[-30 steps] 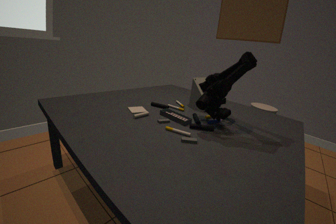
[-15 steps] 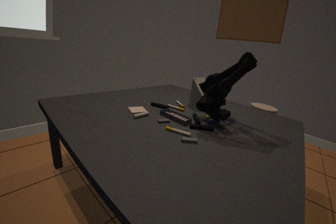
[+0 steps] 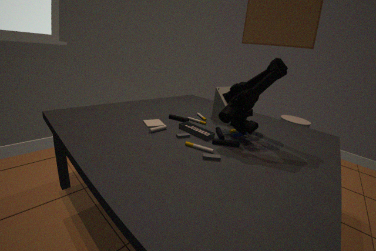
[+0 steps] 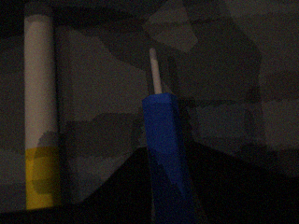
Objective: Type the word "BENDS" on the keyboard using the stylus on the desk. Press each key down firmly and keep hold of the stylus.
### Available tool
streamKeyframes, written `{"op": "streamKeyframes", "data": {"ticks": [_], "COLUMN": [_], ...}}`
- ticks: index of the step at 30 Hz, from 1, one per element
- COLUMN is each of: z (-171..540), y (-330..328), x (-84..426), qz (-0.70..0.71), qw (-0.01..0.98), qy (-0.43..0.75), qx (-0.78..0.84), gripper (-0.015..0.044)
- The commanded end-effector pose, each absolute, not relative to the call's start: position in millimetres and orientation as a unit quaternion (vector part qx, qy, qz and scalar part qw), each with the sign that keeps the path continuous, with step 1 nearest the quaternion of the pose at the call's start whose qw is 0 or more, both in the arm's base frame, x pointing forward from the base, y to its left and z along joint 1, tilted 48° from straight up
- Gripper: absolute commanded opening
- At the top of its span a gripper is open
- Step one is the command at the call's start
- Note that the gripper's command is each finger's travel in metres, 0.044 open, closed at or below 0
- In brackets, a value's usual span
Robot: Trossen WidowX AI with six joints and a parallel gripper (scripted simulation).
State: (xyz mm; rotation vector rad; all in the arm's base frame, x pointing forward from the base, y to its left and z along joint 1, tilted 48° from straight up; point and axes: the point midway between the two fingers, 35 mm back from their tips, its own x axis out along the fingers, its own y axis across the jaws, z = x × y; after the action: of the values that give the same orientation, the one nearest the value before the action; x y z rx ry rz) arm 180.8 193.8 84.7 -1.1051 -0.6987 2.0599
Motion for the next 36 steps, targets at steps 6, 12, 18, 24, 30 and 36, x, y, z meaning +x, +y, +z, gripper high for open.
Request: {"op": "streamKeyframes", "data": {"ticks": [6,12,18,24,30,36], "z": [113,114,106,94,84,76], "y": [164,164,162,151,139,126], "x": [180,180,182,192,205,220], "qz": [0.789,0.789,0.806,0.828,0.831,0.814], "qw": [0.344,0.344,0.340,0.331,0.328,0.332], "qy": [-0.271,-0.271,-0.226,-0.119,-0.008,0.104], "qx": [-0.431,-0.431,-0.428,-0.436,-0.449,-0.464], "gripper": [0.0000,0.0000,0.0000,0.0000,0.0000,0.0000]}}
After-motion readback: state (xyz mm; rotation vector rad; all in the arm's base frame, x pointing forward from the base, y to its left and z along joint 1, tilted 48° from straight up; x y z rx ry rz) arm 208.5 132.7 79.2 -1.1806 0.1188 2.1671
